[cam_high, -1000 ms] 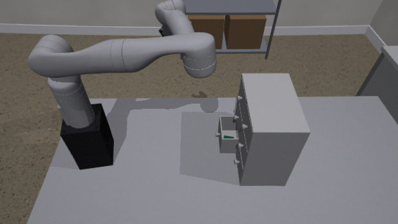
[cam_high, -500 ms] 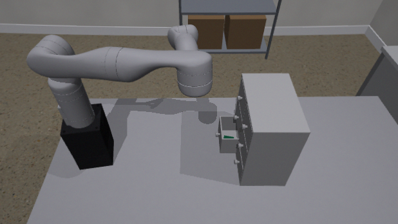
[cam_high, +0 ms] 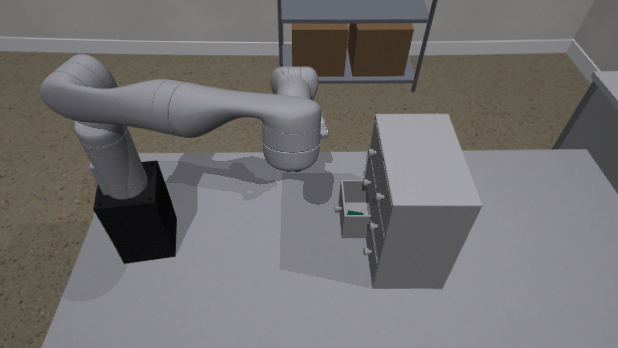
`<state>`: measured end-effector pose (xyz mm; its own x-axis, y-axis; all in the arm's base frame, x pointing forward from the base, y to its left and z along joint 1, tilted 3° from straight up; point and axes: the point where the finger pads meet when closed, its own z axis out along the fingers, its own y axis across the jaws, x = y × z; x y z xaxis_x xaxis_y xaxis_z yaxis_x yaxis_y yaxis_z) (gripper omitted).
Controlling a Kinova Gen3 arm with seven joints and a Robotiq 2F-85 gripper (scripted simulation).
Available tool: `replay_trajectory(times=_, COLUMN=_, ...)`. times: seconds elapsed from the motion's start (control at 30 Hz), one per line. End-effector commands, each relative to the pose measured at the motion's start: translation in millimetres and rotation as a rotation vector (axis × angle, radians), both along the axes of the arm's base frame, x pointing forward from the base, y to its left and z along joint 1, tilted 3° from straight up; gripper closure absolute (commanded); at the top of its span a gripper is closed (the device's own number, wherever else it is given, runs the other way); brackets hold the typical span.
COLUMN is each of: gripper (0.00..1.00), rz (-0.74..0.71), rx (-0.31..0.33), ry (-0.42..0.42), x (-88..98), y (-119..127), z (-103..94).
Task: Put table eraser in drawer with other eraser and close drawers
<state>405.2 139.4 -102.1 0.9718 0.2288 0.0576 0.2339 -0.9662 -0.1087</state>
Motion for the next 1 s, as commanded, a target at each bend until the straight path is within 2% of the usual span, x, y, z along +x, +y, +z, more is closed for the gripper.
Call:
replay_trajectory(times=0.0, gripper=0.81, rz=-0.052, rx=-0.025, ry=0.003, x=5.3, y=-23, z=-2.9)
replay_trajectory(times=0.2, gripper=0.81, rz=-0.133, rx=-0.076, ry=0.016, x=6.2, y=-59, z=-10.1)
replay_trajectory(times=0.27, gripper=0.81, rz=-0.133, rx=-0.076, ry=0.016, x=6.2, y=-59, z=-10.1)
replay_trajectory(times=0.53, gripper=0.81, rz=-0.211, rx=-0.125, ry=0.028, x=5.8, y=-92, z=-15.2)
replay_trajectory(times=0.77, gripper=0.81, rz=-0.253, rx=-0.151, ry=0.033, x=5.1, y=-110, z=-17.3)
replay_trajectory(times=0.97, gripper=0.81, rz=-0.268, rx=-0.160, ry=0.034, x=4.8, y=-117, z=-18.0)
